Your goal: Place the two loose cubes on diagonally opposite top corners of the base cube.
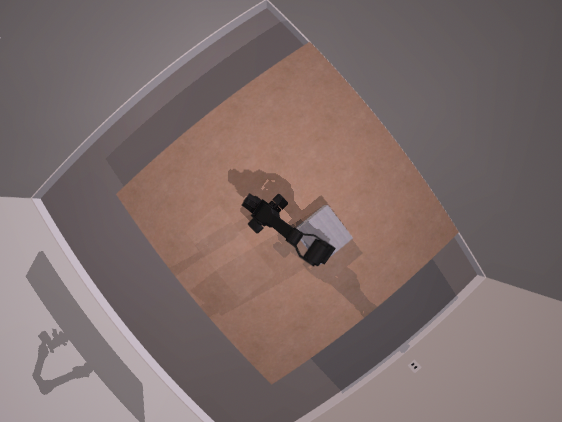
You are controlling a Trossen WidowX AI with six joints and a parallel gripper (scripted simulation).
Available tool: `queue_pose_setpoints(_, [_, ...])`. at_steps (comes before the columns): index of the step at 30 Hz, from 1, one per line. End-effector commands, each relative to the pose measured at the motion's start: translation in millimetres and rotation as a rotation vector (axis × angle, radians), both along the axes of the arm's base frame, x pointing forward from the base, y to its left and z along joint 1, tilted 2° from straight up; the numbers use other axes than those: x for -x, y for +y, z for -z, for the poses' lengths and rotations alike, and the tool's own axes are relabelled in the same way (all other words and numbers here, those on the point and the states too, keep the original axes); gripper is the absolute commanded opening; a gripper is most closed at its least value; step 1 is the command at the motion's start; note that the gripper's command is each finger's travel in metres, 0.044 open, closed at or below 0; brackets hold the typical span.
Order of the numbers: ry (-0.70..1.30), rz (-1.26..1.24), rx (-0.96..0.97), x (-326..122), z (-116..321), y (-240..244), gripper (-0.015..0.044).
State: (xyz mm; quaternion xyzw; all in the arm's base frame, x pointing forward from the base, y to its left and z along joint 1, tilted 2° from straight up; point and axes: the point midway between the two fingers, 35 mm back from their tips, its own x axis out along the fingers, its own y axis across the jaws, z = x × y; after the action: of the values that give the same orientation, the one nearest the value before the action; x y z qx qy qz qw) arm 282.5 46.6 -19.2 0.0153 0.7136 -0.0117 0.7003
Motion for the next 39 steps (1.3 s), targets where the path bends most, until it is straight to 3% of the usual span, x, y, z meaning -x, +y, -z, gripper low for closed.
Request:
queue_pose_setpoints(1, [0.0, 0.003, -0.006, 0, 0, 1, 0.0105])
queue_pose_setpoints(2, [0.0, 0.003, -0.006, 0, 0, 1, 0.0105])
queue_pose_setpoints(6, [0.0, 0.003, -0.006, 0, 0, 1, 0.0205])
queue_pose_setpoints(39, [0.0, 0.0, 0.0, -1, -44, 0, 0.0205])
